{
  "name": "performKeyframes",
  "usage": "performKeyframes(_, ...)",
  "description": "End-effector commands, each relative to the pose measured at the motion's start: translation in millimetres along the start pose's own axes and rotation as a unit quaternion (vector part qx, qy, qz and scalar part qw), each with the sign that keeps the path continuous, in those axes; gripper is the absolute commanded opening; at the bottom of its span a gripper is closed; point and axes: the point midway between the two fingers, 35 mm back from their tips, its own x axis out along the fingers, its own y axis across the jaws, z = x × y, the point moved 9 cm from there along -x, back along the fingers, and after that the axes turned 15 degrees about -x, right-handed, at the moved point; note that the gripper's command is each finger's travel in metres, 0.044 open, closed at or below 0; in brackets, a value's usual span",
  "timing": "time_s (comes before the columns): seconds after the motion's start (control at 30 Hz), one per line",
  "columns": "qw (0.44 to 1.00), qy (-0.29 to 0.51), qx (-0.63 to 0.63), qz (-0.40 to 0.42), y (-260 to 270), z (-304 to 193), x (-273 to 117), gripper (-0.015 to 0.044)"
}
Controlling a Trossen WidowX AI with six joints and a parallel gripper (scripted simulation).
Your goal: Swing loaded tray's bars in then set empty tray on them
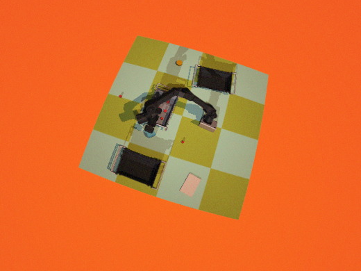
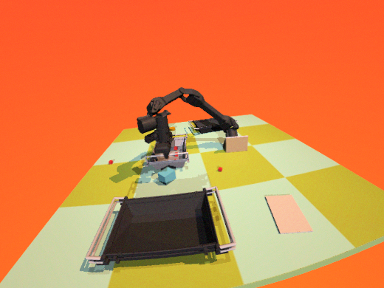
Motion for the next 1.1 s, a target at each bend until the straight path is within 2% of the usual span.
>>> performKeyframes(0.0,1.000,0.009,0.000,-0.005,-17.1,-2.5,7.5,0.0081)
performKeyframes(0.33,1.000,0.009,0.000,-0.007,-40.6,-9.0,26.4,0.0081)
performKeyframes(0.73,1.000,0.009,0.000,-0.005,-34.9,-6.6,-15.7,0.0081)
performKeyframes(1.07,1.000,0.010,-0.003,-0.009,-36.3,-7.0,-6.9,0.0081)
